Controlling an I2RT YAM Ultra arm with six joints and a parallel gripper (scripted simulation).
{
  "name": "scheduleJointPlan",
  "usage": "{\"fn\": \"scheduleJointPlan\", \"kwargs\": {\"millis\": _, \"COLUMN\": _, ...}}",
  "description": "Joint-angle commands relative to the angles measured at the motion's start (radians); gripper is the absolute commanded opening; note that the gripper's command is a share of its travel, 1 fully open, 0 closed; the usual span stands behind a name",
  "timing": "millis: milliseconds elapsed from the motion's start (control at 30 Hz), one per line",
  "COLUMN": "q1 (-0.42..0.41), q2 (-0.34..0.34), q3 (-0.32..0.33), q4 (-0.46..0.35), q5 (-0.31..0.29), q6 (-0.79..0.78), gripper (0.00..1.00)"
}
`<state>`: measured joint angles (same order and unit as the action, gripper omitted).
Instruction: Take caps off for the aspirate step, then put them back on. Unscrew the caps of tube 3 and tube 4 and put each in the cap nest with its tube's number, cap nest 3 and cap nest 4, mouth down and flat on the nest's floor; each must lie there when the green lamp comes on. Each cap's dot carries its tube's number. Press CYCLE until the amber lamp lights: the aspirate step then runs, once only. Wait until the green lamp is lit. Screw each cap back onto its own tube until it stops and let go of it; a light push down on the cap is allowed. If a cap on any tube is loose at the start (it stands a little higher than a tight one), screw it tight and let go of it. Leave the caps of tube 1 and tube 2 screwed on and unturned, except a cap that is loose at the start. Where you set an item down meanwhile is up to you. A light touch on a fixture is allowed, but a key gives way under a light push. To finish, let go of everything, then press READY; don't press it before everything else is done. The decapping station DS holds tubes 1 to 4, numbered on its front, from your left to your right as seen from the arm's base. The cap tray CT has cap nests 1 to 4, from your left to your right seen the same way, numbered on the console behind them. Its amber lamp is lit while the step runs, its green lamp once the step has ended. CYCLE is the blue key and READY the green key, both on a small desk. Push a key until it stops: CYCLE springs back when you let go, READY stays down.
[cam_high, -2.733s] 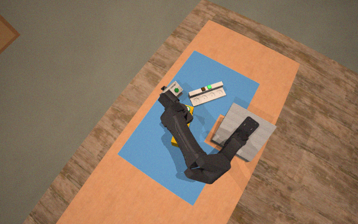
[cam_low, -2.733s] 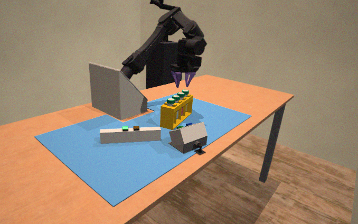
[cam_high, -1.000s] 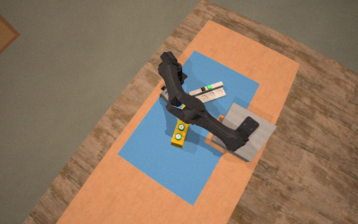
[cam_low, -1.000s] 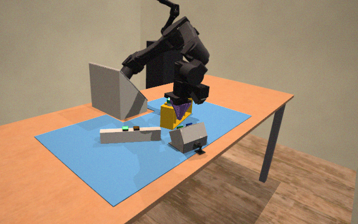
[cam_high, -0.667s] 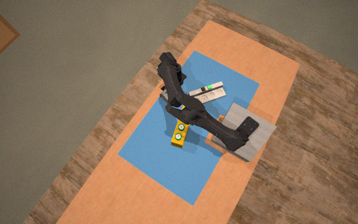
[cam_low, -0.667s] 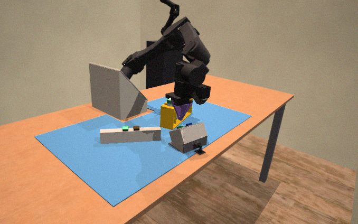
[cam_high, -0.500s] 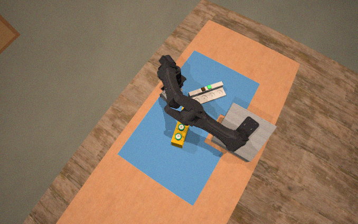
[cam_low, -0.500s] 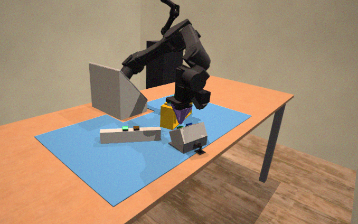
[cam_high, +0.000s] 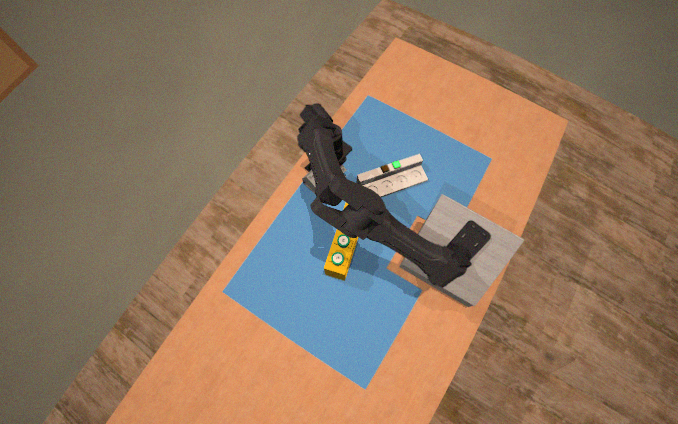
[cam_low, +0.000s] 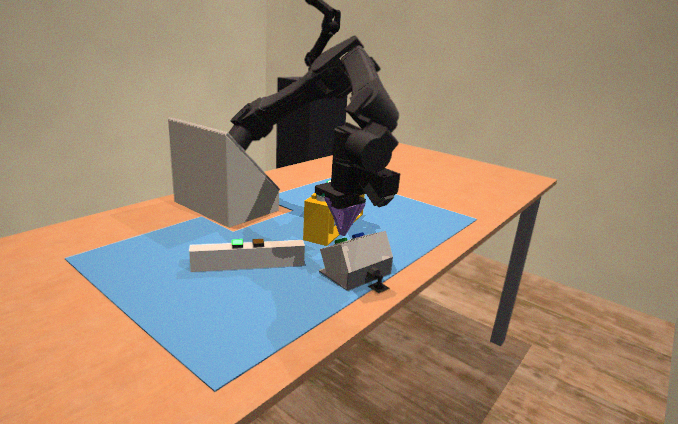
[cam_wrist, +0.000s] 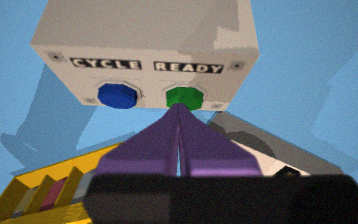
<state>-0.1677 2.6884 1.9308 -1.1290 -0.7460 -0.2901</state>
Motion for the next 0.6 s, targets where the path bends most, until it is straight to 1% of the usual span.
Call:
{"fn": "scheduleJointPlan", "kwargs": {"millis": 0, "q1": -0.025, "q2": -0.006, "q3": 0.006, "q4": -0.002, "q5": 0.001, "q6": -0.003, "gripper": 0.00}}
{"fn": "scheduleJointPlan", "kwargs": {"millis": 567, "q1": -0.032, "q2": 0.001, "q3": 0.022, "q4": -0.018, "q5": 0.003, "q6": -0.012, "gripper": 0.00}}
